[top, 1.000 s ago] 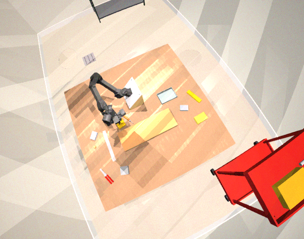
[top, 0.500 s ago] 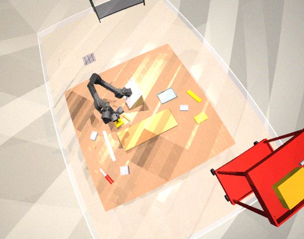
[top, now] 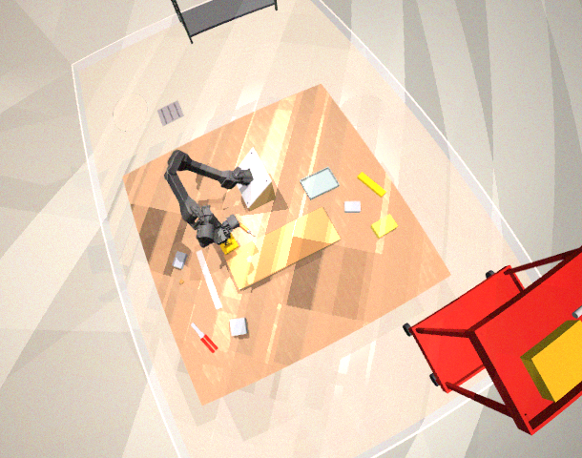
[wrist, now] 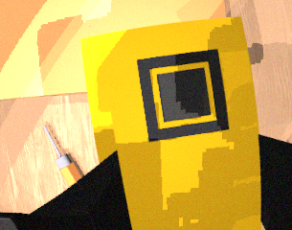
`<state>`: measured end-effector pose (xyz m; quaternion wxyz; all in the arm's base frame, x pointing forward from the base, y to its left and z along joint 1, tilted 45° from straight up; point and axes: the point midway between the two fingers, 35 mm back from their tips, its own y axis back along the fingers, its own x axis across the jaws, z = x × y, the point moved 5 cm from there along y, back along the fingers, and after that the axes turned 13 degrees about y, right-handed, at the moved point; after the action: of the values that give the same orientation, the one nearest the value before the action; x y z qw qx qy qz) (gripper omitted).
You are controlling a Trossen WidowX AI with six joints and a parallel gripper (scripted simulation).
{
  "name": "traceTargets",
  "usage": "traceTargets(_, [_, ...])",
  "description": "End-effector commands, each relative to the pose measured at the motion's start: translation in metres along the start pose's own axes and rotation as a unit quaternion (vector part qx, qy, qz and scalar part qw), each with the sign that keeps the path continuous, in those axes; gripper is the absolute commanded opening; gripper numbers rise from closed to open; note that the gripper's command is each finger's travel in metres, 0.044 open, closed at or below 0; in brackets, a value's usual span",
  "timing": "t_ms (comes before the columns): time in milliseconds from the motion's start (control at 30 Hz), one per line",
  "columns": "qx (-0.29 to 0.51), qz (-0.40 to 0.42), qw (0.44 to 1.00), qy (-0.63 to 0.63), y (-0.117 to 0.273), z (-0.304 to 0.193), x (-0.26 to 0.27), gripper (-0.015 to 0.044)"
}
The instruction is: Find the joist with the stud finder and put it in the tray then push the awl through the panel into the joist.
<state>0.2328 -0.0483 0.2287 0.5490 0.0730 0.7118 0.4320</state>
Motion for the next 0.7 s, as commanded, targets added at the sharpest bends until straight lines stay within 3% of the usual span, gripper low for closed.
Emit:
traceTargets(0, [-0.005, -0.007, 1.000, -0.011, 0.000, 0.017, -0.008, 0.0000])
traceTargets(667, [-0.005, -0.017, 0.999, -0.046, -0.020, 0.103, -0.024, 0.0000])
